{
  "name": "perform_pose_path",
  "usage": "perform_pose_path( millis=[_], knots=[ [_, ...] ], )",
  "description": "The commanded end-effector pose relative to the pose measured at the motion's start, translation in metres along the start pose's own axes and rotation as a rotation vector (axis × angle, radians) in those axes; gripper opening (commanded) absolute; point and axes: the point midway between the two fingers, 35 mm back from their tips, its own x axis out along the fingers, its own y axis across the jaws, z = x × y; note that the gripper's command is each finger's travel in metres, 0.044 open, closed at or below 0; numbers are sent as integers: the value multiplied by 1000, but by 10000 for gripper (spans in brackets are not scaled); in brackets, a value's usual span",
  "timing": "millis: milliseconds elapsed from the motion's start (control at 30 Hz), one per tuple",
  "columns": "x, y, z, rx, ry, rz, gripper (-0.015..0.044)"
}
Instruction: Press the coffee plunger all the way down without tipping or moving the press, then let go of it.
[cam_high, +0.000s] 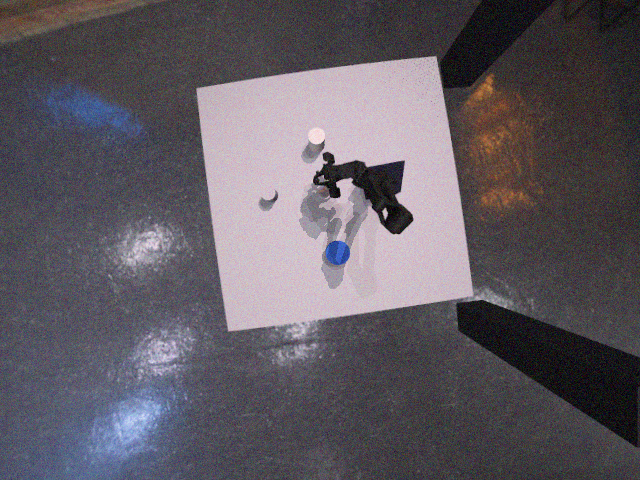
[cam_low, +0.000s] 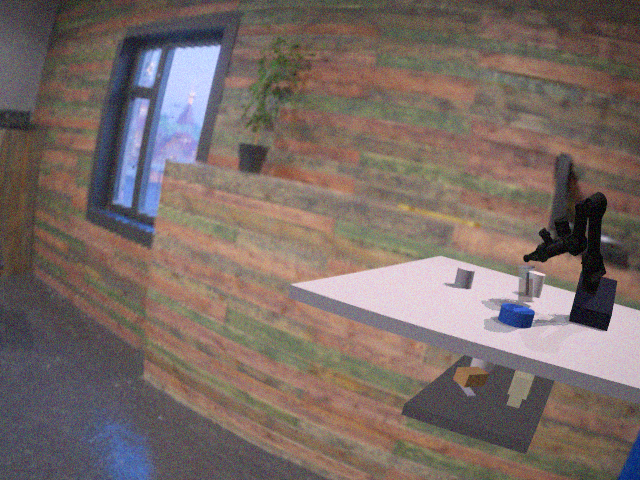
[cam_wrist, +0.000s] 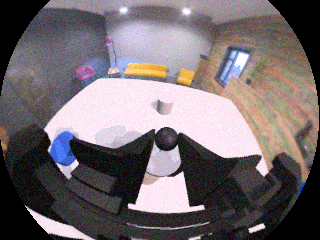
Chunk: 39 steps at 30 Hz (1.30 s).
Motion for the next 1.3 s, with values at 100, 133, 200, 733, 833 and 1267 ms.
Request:
perform_pose_path(
  millis=[100, 133, 200, 733, 833, 1267],
  knots=[
    [0, 0, 0, 1, 1, 0, 169],
    [0, 0, 0, 1, 1, 0, 195],
    [0, 0, 0, 1, 1, 0, 248],
    [-4, -7, 21, 21, -53, -31, 440],
    [-9, -10, 27, 37, -59, -47, 440],
    [-73, 22, 49, 9, 14, 2, 440]
  ],
)
